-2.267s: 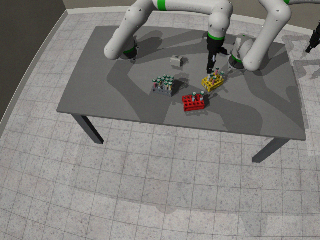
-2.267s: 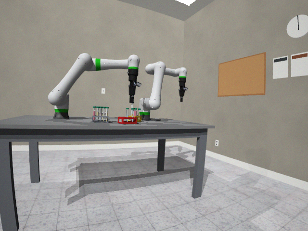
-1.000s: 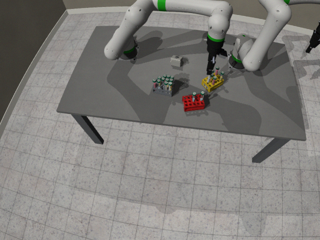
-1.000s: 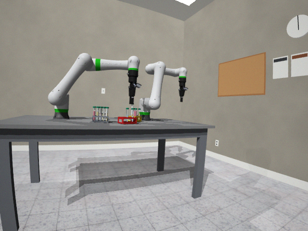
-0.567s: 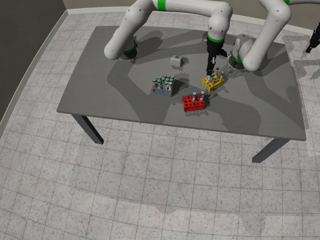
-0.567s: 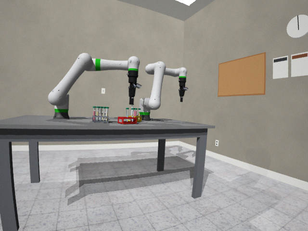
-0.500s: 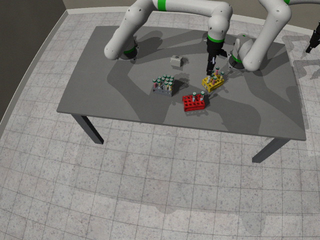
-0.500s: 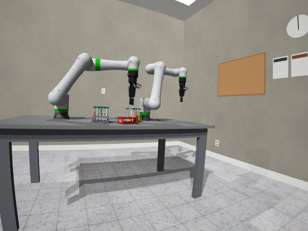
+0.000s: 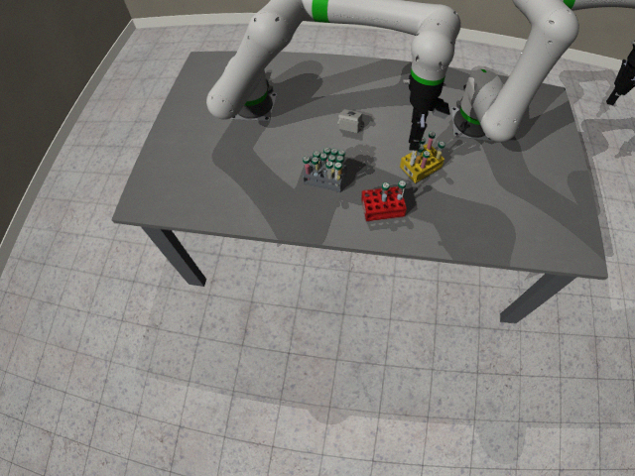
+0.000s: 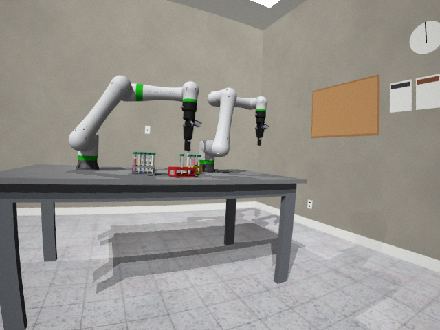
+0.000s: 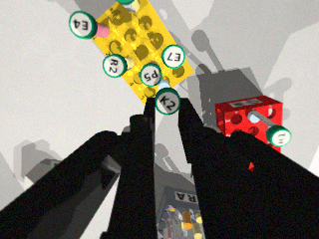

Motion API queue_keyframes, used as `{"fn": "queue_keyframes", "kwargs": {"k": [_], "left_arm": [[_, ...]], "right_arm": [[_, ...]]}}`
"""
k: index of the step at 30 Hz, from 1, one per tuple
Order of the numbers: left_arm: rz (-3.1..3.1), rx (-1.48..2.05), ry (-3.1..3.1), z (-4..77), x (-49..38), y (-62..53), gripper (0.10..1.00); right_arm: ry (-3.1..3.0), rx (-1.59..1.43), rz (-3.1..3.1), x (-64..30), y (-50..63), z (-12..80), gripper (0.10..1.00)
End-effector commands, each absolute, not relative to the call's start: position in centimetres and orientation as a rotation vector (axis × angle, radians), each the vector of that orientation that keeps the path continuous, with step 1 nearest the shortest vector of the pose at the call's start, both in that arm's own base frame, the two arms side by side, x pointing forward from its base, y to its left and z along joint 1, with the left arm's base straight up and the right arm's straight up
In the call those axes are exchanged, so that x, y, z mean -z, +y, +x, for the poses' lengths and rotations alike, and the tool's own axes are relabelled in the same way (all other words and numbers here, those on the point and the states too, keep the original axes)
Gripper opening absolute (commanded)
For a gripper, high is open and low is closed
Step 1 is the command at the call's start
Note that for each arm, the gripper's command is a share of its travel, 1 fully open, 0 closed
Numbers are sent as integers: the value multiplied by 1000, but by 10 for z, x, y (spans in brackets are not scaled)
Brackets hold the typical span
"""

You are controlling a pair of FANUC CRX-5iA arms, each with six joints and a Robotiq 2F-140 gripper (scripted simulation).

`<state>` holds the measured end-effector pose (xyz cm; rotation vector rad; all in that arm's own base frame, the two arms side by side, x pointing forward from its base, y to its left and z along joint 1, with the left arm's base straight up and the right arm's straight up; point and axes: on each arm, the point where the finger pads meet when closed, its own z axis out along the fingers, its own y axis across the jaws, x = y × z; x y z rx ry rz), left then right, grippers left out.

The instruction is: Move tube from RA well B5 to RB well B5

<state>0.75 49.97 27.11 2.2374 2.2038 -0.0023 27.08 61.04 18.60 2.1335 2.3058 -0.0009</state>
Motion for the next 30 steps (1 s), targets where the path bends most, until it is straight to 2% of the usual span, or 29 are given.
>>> {"fn": "queue_keyframes", "kwargs": {"k": [1,30], "left_arm": [[2238,0,2205,8,-272,500,99],[2238,0,2205,8,-272,500,99]], "right_arm": [[2306,-3,2134,-186,610,271,99],[2306,-3,2134,-174,610,271,99]]}}
